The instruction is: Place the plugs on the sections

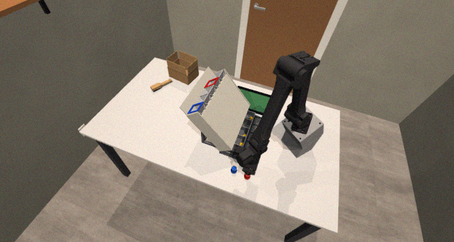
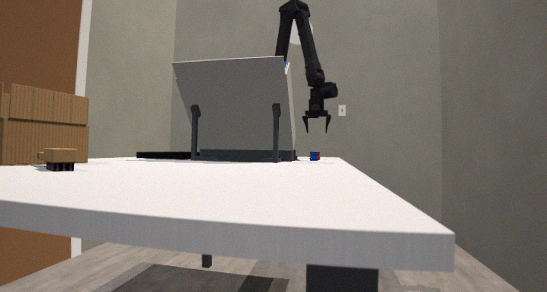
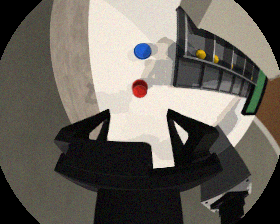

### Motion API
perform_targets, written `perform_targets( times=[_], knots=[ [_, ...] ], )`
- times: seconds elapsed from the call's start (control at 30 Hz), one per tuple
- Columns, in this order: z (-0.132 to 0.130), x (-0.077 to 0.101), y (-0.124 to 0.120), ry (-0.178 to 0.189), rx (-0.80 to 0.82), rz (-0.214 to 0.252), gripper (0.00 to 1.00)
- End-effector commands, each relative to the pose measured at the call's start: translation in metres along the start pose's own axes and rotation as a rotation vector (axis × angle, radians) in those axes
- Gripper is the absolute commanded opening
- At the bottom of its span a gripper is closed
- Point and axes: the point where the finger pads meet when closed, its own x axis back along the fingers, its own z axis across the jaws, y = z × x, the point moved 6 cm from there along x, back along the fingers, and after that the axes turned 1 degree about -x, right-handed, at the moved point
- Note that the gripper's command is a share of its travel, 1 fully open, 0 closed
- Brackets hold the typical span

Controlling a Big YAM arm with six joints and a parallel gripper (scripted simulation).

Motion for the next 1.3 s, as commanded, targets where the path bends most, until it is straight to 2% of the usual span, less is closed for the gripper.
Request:
perform_targets(
  times=[0.0,0.3,1.27],
  knots=[
    [0.004,-0.027,0.0,-0.006,0.001,0.01,0.87],
    [0.001,-0.079,0.001,-0.006,0.001,0.019,0.87],
    [0.001,-0.08,-0.001,-0.006,0.005,0.02,0.87]
  ],
)
